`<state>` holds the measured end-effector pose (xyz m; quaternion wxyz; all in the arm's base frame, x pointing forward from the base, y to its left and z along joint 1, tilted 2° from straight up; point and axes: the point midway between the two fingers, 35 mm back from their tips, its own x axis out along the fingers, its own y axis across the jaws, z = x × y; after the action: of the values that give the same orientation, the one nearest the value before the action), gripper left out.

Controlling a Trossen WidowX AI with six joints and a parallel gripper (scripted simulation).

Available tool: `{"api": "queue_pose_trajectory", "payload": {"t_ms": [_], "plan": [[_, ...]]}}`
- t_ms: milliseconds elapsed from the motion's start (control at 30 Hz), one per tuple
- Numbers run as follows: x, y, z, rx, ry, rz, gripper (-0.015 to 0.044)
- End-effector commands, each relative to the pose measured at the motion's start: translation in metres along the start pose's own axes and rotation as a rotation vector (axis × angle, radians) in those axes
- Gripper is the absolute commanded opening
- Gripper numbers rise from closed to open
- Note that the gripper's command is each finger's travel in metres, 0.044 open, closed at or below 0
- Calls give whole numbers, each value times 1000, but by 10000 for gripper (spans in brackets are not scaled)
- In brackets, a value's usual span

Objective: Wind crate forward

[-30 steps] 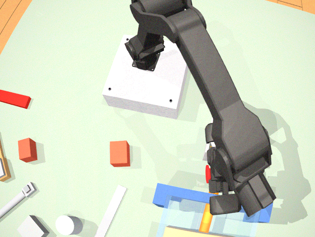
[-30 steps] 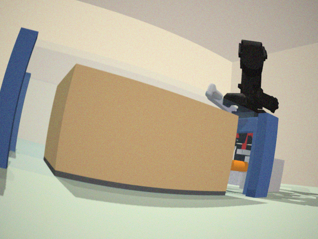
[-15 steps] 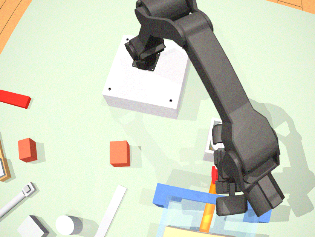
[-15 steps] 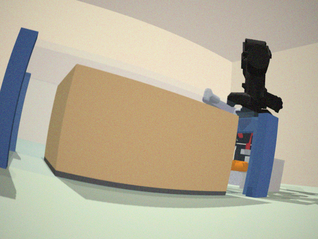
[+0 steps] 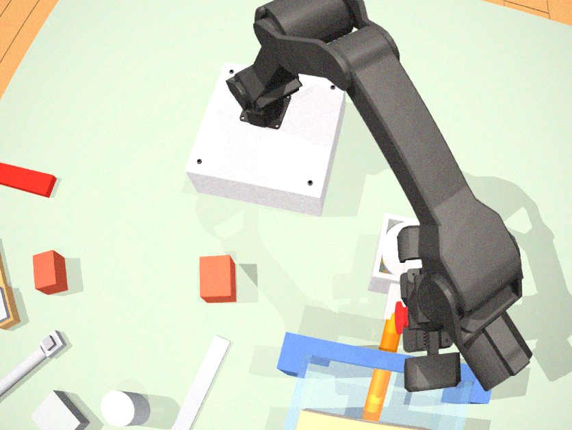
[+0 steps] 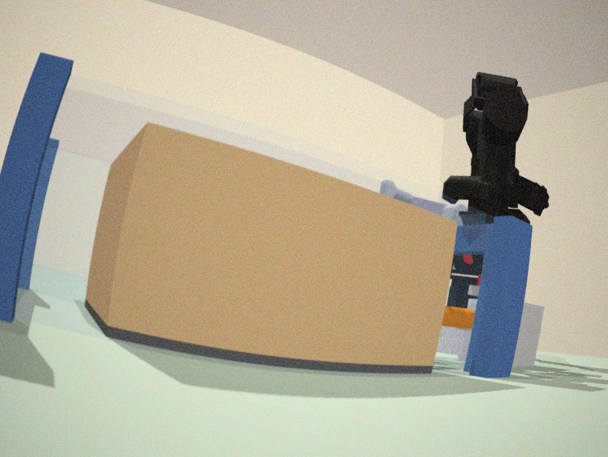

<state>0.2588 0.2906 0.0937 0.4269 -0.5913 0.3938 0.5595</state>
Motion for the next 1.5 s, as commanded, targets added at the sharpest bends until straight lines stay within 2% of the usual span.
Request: {"api": "queue_pose_trajectory", "payload": {"t_ms": [0,1467], "plan": [[0,3,24,-25,-40,-3,0],[-3,24,69,-25,-44,-1,0]]}}
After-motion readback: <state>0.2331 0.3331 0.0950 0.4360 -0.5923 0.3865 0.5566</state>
